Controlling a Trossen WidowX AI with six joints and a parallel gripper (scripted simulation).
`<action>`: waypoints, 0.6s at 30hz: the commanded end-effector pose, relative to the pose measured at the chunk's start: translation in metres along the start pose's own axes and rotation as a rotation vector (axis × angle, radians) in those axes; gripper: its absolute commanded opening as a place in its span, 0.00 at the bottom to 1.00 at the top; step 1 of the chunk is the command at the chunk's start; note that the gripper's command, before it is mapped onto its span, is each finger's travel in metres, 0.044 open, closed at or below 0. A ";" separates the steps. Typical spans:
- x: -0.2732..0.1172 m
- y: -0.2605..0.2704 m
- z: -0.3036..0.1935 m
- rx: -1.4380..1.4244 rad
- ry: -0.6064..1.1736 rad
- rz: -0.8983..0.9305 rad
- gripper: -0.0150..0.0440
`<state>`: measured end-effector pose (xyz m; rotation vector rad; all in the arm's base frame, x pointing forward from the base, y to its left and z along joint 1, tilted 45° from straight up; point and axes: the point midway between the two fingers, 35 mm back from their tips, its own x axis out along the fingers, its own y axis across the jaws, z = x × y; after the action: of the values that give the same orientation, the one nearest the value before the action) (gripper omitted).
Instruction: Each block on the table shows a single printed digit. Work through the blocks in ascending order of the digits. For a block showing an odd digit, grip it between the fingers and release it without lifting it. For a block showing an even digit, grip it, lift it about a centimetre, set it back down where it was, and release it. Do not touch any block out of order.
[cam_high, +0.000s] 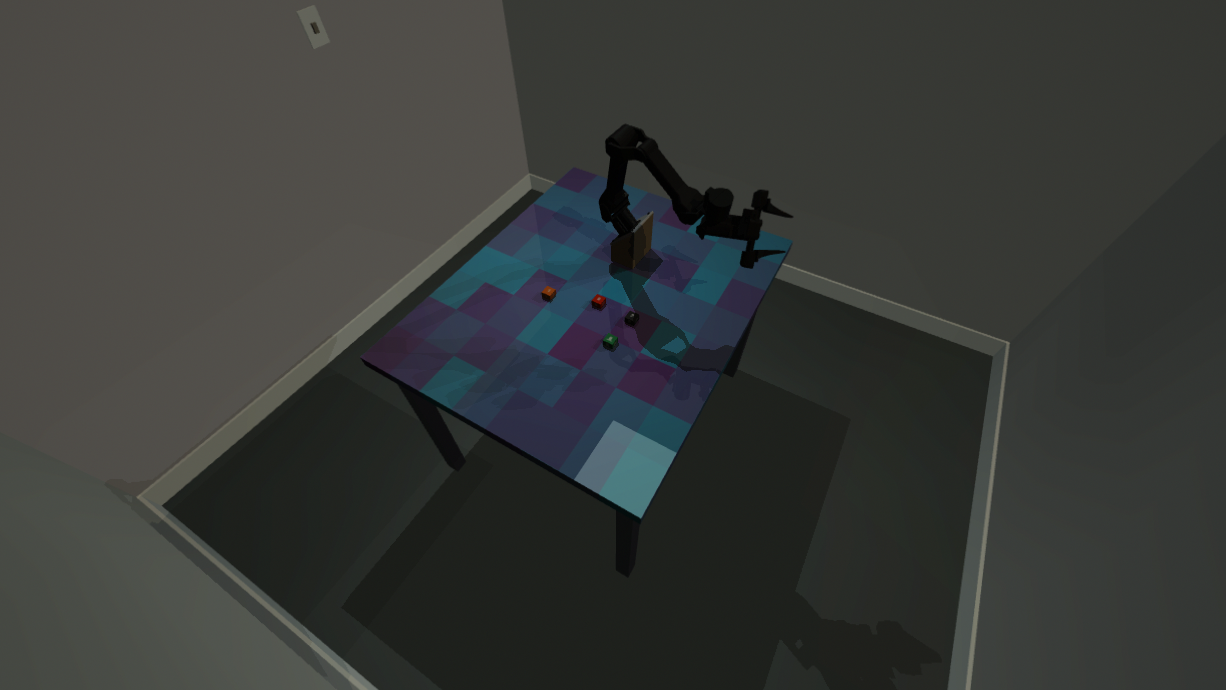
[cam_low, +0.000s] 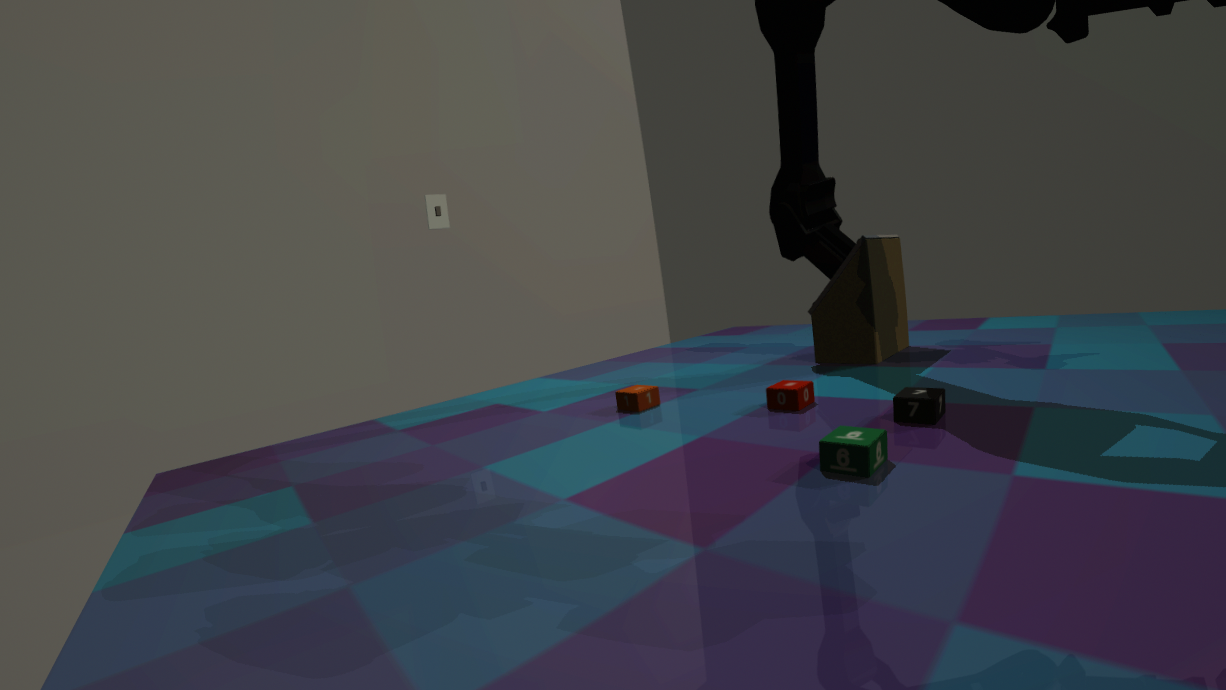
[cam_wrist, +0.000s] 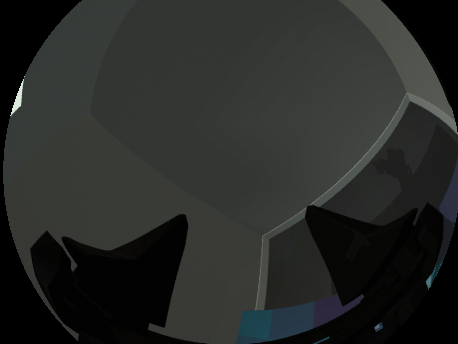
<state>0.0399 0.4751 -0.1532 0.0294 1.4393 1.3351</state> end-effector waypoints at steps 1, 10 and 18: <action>-0.001 -0.001 0.002 0.003 -0.003 -0.006 0.93; -0.099 -0.076 0.064 0.163 -0.126 -0.352 0.93; -0.214 -0.138 0.079 0.316 -0.167 -0.678 0.93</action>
<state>0.2244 0.3845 -0.1056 -0.0753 1.3497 0.7039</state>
